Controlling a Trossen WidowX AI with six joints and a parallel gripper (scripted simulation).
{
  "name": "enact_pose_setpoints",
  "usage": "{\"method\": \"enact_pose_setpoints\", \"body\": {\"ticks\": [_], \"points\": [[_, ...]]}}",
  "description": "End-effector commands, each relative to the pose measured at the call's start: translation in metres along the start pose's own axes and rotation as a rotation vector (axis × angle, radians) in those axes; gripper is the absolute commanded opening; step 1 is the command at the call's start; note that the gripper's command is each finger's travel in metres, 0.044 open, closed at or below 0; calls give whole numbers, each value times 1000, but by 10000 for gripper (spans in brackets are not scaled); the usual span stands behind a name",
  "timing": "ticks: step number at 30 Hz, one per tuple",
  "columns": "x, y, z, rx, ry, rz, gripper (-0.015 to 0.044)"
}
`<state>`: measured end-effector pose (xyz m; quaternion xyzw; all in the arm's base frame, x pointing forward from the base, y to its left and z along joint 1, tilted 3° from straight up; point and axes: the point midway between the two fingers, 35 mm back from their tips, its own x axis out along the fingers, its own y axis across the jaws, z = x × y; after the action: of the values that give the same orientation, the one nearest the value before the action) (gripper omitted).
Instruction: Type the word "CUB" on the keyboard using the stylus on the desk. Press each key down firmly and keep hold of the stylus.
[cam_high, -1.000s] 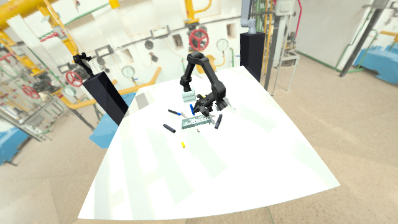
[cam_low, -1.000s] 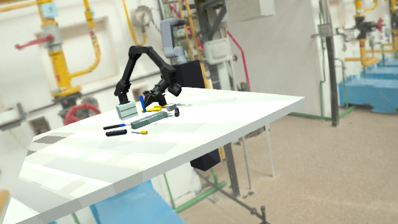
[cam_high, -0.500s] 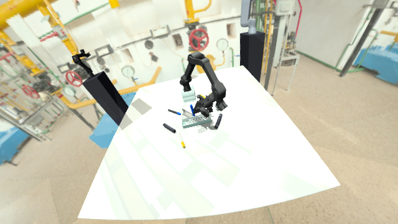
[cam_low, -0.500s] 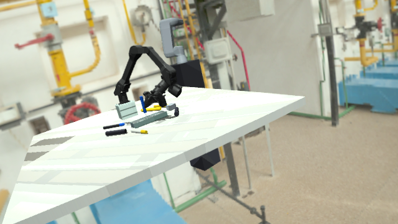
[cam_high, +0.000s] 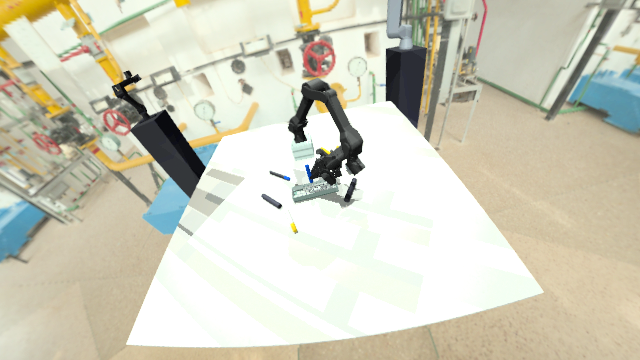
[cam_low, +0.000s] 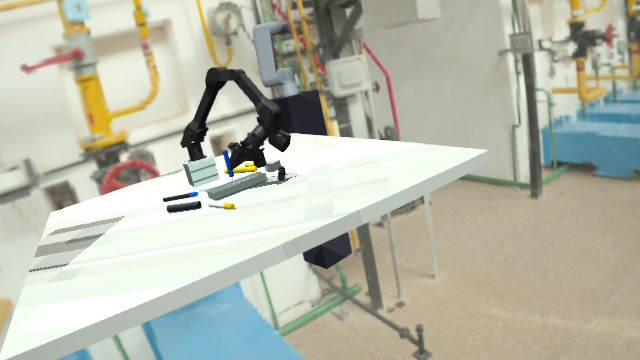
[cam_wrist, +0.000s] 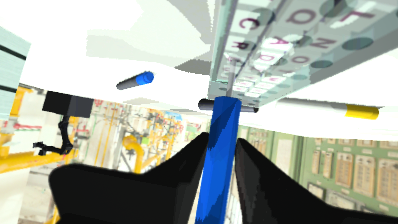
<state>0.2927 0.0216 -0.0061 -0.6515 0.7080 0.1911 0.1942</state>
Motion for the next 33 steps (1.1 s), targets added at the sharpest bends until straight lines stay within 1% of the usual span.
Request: {"method": "enact_pose_setpoints", "body": {"ticks": [1,19,28,33], "points": [[1,1,2,5,-3,3,81],[1,1,3,5,-3,3,81],[-17,1,-29,5,-3,3,81],[-17,1,-30,5,-3,3,81]]}}
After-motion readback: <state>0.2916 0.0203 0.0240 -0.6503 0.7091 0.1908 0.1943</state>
